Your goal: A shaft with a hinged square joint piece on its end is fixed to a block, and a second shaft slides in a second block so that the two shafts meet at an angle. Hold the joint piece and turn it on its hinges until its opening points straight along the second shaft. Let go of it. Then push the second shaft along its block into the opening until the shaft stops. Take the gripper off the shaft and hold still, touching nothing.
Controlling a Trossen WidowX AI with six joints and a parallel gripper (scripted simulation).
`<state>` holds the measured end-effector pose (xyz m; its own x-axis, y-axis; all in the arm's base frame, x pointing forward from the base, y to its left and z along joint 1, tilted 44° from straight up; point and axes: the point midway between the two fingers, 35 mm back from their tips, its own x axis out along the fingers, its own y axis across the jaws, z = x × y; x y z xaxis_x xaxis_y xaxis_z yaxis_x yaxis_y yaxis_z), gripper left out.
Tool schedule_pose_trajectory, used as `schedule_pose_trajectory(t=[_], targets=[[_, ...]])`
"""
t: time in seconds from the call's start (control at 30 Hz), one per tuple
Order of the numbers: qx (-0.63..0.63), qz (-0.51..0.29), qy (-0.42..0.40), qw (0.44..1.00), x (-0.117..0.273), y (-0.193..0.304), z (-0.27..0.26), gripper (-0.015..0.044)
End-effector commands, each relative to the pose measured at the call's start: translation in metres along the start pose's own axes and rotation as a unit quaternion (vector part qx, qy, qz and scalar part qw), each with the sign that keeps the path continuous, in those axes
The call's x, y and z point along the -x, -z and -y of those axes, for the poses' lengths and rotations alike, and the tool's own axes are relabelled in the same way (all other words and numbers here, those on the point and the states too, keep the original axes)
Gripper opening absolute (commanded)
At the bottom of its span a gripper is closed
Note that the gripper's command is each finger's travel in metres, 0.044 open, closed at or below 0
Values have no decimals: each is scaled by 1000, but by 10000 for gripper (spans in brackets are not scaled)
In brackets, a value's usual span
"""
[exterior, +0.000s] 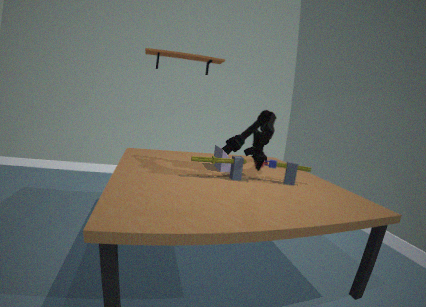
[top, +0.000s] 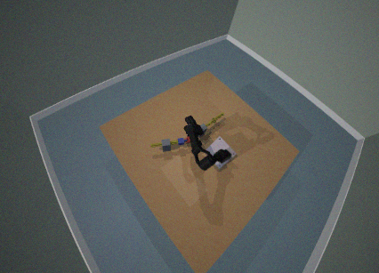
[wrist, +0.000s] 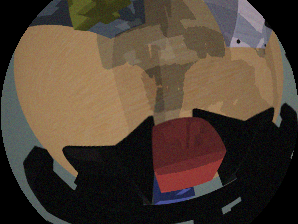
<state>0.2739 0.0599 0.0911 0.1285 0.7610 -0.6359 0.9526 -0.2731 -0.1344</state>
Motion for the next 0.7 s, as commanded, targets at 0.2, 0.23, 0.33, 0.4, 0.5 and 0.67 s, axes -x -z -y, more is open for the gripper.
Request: schedule_pose_trajectory(t=[0.2,0.23,0.33,0.4,0.5,0.67], targets=[[81,44,5,996,4,1,-8,0],[89,49,5,995,5,1,-8,0],[108,59,4,992,6,1,-10,0],[110,59,4,992,6,1,-10,0],[111,60,4,992,6,1,-10,0],[112,60,4,992,6,1,-10,0]])
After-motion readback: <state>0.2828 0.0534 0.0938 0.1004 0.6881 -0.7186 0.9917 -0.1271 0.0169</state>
